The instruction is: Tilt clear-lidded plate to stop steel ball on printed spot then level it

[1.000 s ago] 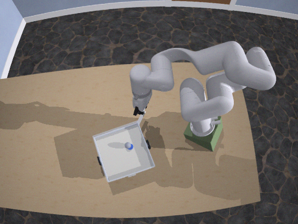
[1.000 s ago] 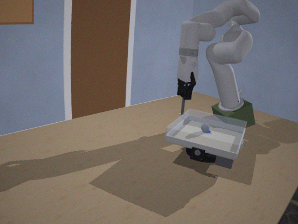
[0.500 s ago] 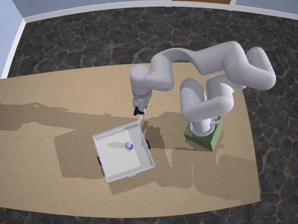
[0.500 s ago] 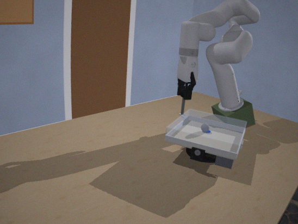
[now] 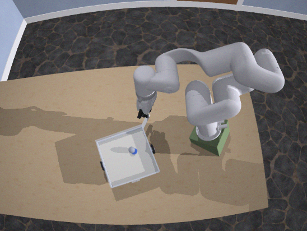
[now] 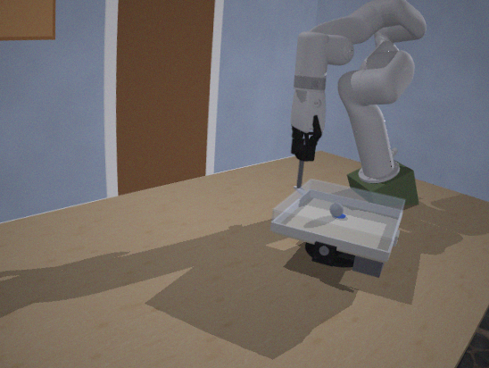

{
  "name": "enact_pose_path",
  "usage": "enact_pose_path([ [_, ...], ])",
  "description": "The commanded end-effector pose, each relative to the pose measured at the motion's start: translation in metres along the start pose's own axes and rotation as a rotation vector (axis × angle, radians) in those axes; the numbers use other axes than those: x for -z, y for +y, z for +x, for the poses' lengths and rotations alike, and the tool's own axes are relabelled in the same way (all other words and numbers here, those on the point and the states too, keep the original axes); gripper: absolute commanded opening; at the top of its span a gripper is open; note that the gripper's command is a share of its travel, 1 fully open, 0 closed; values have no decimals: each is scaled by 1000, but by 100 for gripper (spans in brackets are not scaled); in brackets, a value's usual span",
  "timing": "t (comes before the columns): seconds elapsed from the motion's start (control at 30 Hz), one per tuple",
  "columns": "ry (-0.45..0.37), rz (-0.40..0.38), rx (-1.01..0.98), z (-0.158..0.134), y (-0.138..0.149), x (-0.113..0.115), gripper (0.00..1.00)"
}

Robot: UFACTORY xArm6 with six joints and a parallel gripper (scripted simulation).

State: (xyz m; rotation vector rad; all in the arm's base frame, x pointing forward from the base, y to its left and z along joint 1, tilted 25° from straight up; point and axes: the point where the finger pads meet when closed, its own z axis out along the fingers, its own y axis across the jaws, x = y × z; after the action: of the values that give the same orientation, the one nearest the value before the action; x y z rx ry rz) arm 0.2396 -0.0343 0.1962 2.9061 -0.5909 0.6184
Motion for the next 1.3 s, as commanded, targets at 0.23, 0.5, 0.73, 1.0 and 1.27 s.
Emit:
enact_pose_path([
  [0.23, 3, 2, 0, 1, 0, 16, 61],
  [0.5, 3, 2, 0, 1, 0, 31, 61],
  [0.73, 3, 2, 0, 1, 0, 40, 61],
  [1.0, 3, 2, 0, 1, 0, 50, 61],
  [1.27, 3, 2, 0, 1, 0, 54, 61],
])
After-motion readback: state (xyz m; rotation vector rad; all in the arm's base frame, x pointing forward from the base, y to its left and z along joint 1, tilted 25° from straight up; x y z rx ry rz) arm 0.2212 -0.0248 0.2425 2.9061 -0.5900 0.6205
